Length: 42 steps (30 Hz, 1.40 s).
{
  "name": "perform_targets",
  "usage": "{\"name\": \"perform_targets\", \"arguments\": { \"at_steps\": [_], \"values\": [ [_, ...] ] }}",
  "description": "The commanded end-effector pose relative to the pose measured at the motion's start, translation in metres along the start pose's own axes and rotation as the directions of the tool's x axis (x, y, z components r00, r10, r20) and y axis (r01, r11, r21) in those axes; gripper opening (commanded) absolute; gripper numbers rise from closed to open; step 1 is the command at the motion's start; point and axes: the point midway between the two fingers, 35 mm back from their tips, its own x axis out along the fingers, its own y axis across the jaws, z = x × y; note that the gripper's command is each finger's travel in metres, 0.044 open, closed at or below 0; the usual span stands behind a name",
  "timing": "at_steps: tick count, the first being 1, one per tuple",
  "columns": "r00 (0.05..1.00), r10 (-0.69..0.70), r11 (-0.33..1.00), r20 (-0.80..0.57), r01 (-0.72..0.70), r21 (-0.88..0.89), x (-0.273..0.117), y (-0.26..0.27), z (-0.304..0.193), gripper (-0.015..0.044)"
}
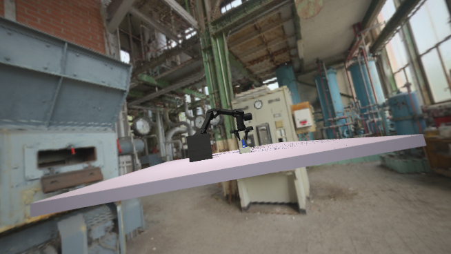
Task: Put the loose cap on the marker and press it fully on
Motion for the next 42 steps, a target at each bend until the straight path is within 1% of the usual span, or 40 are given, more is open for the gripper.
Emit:
{"name": "perform_targets", "arguments": {
  "at_steps": [1,3,9,42],
  "values": [
    [1.000,-0.005,1.000,0.005,0.005,0.007,0.009,-0.001,-0.001,0.0250],
    [1.000,-0.005,1.000,0.005,0.005,0.007,0.018,-0.001,-0.001,0.0250],
    [1.000,-0.005,1.000,0.005,0.005,0.007,0.022,-0.001,-0.001,0.0250],
    [1.000,-0.004,1.000,0.007,0.004,0.007,0.072,0.000,-0.002,0.0250]
  ]
}}
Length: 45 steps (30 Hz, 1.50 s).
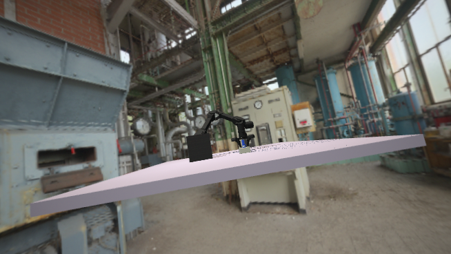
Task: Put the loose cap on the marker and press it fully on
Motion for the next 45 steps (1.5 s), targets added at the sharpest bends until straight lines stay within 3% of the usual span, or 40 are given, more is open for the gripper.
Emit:
{"name": "perform_targets", "arguments": {
  "at_steps": [1,4,13,17,37,45],
  "values": [
    [1.000,0.003,1.000,0.004,-0.003,0.007,0.004,0.001,0.000,0.0224],
    [1.000,0.003,1.000,0.004,-0.003,0.007,0.004,0.001,0.000,0.0145],
    [1.000,0.003,1.000,0.004,-0.003,0.007,0.004,0.001,0.000,0.0085],
    [1.000,0.002,1.000,0.003,-0.002,0.007,-0.003,0.000,0.000,0.0000],
    [1.000,0.002,1.000,0.001,-0.002,0.007,-0.056,0.000,-0.002,0.0000],
    [1.000,-0.009,1.000,-0.012,0.009,0.009,-0.067,-0.015,-0.030,0.0000]
  ]
}}
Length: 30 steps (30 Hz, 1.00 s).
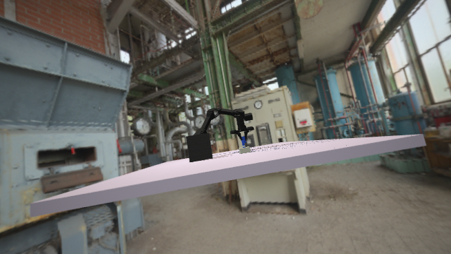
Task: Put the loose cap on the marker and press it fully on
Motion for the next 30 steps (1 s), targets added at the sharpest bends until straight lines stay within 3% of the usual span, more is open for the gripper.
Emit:
{"name": "perform_targets", "arguments": {
  "at_steps": [1,30],
  "values": [
    [1.000,-0.006,1.000,-0.011,0.006,0.001,-0.007,-0.009,-0.018,0.0000],
    [1.000,-0.005,1.000,-0.020,0.005,0.003,-0.046,-0.037,-0.137,0.0000]
  ]
}}
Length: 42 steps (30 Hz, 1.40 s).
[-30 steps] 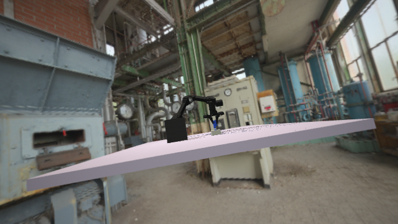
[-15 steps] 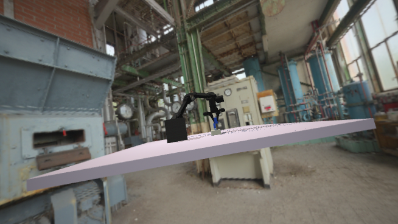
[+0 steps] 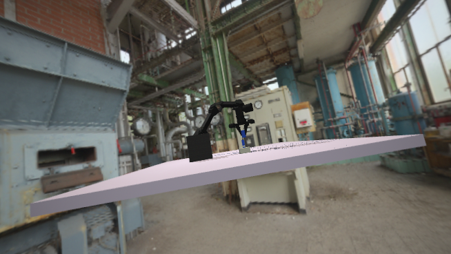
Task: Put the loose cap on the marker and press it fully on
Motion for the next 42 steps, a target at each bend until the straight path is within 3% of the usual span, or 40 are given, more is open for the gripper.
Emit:
{"name": "perform_targets", "arguments": {
  "at_steps": [1,9,42],
  "values": [
    [1.000,0.005,1.000,0.000,-0.005,-0.006,-0.006,-0.001,-0.020,0.0000],
    [1.000,0.012,1.000,0.012,-0.012,-0.009,-0.013,-0.001,-0.050,0.0000],
    [1.000,0.012,1.000,0.013,-0.011,-0.010,0.028,-0.001,-0.050,0.0000]
  ]
}}
